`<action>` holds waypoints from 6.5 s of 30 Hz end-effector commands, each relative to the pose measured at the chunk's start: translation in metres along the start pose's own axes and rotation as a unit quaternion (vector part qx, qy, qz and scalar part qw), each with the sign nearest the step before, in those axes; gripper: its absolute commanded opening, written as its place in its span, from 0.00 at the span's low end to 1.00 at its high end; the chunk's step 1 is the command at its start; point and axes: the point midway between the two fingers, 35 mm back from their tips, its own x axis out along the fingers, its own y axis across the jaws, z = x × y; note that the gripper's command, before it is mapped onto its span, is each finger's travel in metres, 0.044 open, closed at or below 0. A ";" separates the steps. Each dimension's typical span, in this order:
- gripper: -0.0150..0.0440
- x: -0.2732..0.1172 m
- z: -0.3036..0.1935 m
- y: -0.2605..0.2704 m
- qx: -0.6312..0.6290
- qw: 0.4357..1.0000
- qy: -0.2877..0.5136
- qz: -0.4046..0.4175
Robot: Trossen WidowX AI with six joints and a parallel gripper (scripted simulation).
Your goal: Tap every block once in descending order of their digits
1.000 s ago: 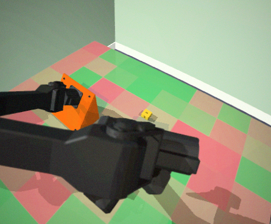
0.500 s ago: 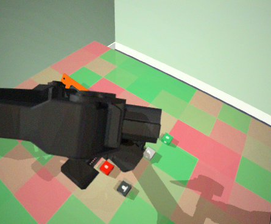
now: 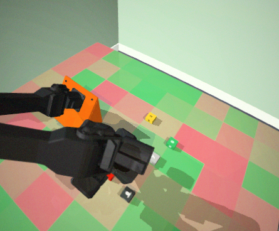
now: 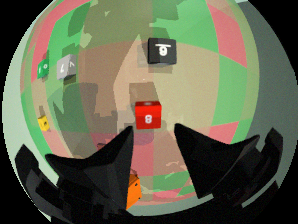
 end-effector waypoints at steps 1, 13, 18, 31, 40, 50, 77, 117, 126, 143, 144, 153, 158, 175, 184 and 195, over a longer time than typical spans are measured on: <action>0.31 0.006 -0.001 -0.001 -0.002 1.000 -0.001 -0.003; 0.29 0.010 -0.001 -0.001 -0.002 1.000 -0.002 -0.002; 0.29 0.018 -0.001 -0.001 -0.002 1.000 -0.002 -0.002; 0.29 0.036 -0.001 -0.001 -0.002 1.000 -0.002 -0.003; 0.29 0.008 -0.001 -0.001 -0.002 1.000 -0.002 -0.002; 0.29 -0.072 -0.001 0.001 -0.003 1.000 -0.001 -0.001; 0.29 -0.052 0.085 0.134 0.000 1.000 -0.004 0.003; 0.29 0.007 0.083 0.133 0.001 1.000 -0.004 0.000; 0.29 -0.065 0.084 0.134 0.000 1.000 -0.004 0.003; 0.29 -0.075 0.073 -0.006 -0.001 1.000 -0.003 -0.001; 0.29 -0.075 0.073 -0.006 -0.001 1.000 -0.003 -0.001; 0.29 -0.053 0.075 -0.005 -0.001 1.000 -0.001 0.002; 0.29 0.000 0.074 -0.007 -0.001 1.000 -0.002 -0.001; 0.29 0.023 0.074 -0.007 0.000 1.000 -0.003 -0.003; 0.29 0.035 0.074 -0.008 0.000 1.000 -0.003 -0.003; 0.29 0.005 0.073 -0.007 0.000 1.000 -0.003 -0.003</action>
